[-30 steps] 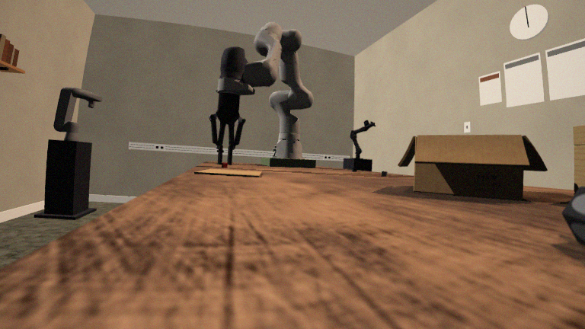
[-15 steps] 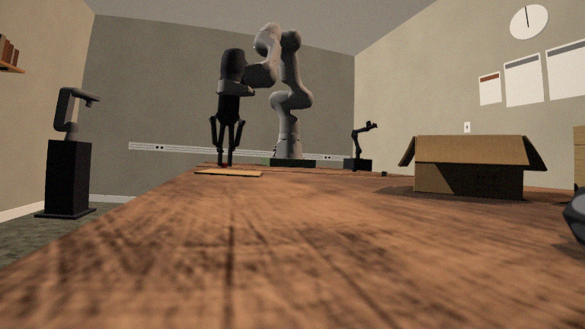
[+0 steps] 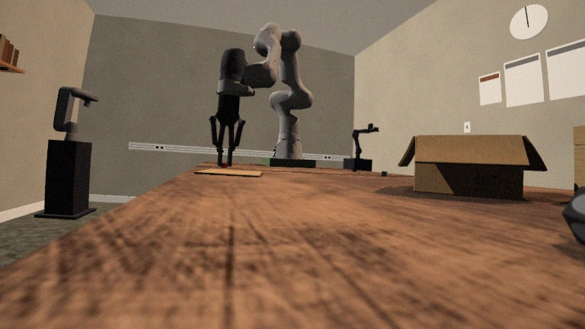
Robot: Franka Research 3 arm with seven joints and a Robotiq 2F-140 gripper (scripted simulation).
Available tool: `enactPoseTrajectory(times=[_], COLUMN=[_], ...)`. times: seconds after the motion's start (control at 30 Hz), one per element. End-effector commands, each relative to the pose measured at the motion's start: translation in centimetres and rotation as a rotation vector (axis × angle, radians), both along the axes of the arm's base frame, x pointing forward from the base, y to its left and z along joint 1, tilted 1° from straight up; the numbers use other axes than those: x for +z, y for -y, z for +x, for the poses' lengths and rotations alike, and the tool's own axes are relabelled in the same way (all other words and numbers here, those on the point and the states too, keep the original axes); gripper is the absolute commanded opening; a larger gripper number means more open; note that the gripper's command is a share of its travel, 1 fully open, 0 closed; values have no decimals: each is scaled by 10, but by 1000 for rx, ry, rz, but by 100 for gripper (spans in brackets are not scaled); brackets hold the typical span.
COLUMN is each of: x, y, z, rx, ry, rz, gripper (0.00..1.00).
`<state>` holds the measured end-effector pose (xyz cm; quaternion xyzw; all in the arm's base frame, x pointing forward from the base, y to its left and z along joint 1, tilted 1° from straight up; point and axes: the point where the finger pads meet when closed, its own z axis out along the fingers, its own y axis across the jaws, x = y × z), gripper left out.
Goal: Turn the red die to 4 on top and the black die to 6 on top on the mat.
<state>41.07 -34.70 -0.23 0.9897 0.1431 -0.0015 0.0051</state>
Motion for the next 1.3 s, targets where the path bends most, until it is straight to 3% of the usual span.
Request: enactPoseTrajectory(times=[0.0,0.4,0.43,1.27], x=[0,0,0,0], y=[0,0,0,0], z=[1,1,1,1], rx=[5,5,5,5], ry=[3,3,3,3], rz=[0,0,0,0], gripper=[27,27,16,16])
